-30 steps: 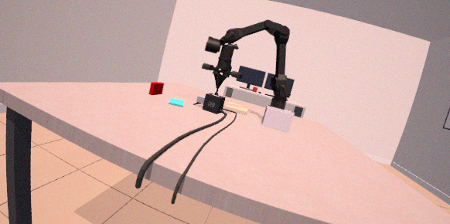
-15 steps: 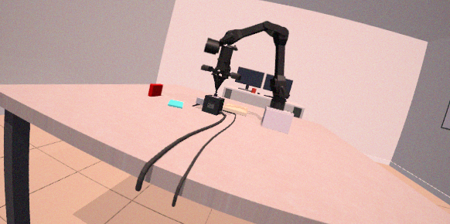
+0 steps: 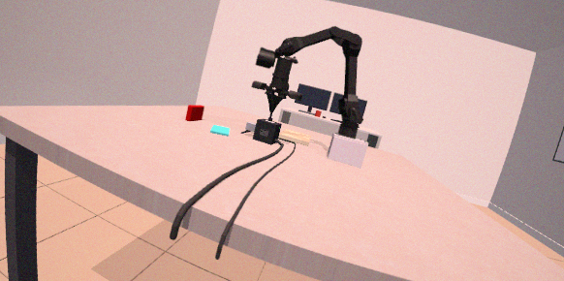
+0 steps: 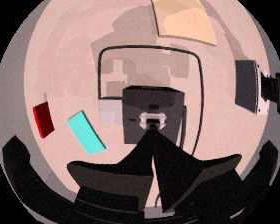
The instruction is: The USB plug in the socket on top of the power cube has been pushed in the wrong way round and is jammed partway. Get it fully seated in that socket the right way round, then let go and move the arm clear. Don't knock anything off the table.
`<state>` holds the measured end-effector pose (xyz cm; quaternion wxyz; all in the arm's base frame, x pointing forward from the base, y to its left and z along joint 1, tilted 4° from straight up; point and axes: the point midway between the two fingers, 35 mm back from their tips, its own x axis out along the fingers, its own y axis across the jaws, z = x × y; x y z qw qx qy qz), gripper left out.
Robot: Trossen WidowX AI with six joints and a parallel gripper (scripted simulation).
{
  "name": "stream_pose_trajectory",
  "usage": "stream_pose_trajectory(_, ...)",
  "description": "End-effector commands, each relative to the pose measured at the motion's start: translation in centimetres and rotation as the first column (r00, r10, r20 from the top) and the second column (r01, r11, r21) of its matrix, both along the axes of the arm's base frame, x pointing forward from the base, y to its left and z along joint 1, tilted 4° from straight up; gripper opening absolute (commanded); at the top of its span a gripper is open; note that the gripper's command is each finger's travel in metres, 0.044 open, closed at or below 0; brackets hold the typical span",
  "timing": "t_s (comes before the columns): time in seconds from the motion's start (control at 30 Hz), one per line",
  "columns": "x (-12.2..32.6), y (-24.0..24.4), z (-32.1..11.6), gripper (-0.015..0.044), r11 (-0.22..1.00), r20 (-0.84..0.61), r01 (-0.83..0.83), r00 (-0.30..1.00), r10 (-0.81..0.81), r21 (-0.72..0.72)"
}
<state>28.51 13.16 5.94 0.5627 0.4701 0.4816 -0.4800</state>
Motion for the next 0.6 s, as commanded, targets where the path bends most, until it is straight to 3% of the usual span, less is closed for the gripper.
stream_pose_trajectory(0.0, -0.16, -0.17, -0.65, 0.0000, 1.000, -0.015, -0.005, 1.000, 0.004, -0.012)
stream_pose_trajectory(0.5, -0.16, -0.17, -0.65, 0.0000, 1.000, -0.015, -0.005, 1.000, 0.004, -0.012)
stream_pose_trajectory(0.57, 0.02, 0.01, 0.00, 0.0052, 1.000, 0.001, 0.000, 1.000, 0.000, 0.000)
